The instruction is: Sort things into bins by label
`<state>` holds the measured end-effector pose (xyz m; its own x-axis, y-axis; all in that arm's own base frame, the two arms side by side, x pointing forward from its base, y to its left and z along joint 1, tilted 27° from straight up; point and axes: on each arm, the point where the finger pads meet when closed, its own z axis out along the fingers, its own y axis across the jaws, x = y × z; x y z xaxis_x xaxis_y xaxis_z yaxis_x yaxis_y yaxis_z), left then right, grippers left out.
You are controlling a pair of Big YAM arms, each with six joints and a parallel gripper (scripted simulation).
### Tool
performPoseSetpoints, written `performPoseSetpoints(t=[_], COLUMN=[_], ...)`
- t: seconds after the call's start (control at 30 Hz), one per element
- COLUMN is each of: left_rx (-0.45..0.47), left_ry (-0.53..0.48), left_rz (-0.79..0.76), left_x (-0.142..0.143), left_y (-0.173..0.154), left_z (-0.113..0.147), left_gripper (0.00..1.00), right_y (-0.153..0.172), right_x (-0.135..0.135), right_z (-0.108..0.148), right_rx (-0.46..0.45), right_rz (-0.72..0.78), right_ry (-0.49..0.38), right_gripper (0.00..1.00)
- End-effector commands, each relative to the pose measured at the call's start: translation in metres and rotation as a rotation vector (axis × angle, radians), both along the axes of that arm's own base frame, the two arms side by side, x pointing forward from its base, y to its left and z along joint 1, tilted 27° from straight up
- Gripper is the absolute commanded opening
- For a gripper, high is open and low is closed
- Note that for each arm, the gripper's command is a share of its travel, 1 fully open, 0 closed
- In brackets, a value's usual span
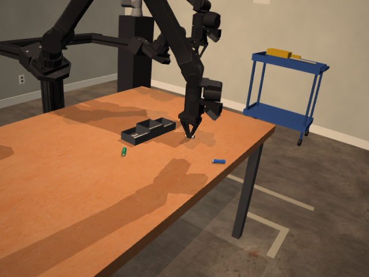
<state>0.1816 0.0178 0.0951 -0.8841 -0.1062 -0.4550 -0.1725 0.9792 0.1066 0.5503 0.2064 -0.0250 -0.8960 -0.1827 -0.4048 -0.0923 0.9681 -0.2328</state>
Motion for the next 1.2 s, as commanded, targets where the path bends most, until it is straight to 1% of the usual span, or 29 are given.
performPoseSetpoints(t=[0.0, 0.1, 0.27, 0.33, 0.53, 0.57, 0.63, 0.9, 1.0, 1.13, 1.17], left_rx=[0.002, 0.002, 0.002, 0.002, 0.002, 0.002, 0.002, 0.002, 0.002, 0.002, 0.002], left_ry=[0.014, 0.014, 0.014, 0.014, 0.014, 0.014, 0.014, 0.014, 0.014, 0.014, 0.014], left_rz=[0.001, 0.001, 0.001, 0.001, 0.001, 0.001, 0.001, 0.001, 0.001, 0.001, 0.001], left_x=[-0.005, -0.005, -0.005, -0.005, -0.005, -0.005, -0.005, -0.005, -0.005, -0.005, -0.005], left_y=[0.002, 0.002, 0.002, 0.002, 0.002, 0.002, 0.002, 0.002, 0.002, 0.002, 0.002], left_z=[-0.005, -0.005, -0.005, -0.005, -0.005, -0.005, -0.005, -0.005, -0.005, -0.005, -0.005], left_gripper=[1.0, 1.0, 1.0, 1.0, 1.0, 1.0, 1.0, 1.0, 1.0, 1.0, 1.0], right_y=[0.015, 0.017, 0.024, 0.025, 0.031, 0.032, 0.032, 0.042, 0.045, 0.051, 0.051], right_x=[-0.022, -0.026, -0.052, -0.066, -0.1, -0.106, -0.106, -0.145, -0.16, -0.181, -0.181], right_z=[-0.005, -0.003, -0.017, -0.035, -0.06, -0.063, -0.063, -0.083, -0.091, -0.101, -0.101], right_rx=[0.017, 0.022, 0.022, 0.01, 0.0, 0.0, 0.0, 0.0, 0.064, 0.103, 0.103], right_rz=[-0.003, -0.003, -0.003, -0.003, -0.003, -0.003, -0.003, -0.003, -0.136, -0.212, -0.212], right_ry=[-0.015, -0.023, -0.022, -0.002, 0.013, 0.013, 0.013, 0.013, -0.013, -0.028, -0.028], right_gripper=[0.1, 0.1, 0.1, 0.1, 0.1, 0.1, 0.1, 0.1, 0.1, 0.1, 0.1])
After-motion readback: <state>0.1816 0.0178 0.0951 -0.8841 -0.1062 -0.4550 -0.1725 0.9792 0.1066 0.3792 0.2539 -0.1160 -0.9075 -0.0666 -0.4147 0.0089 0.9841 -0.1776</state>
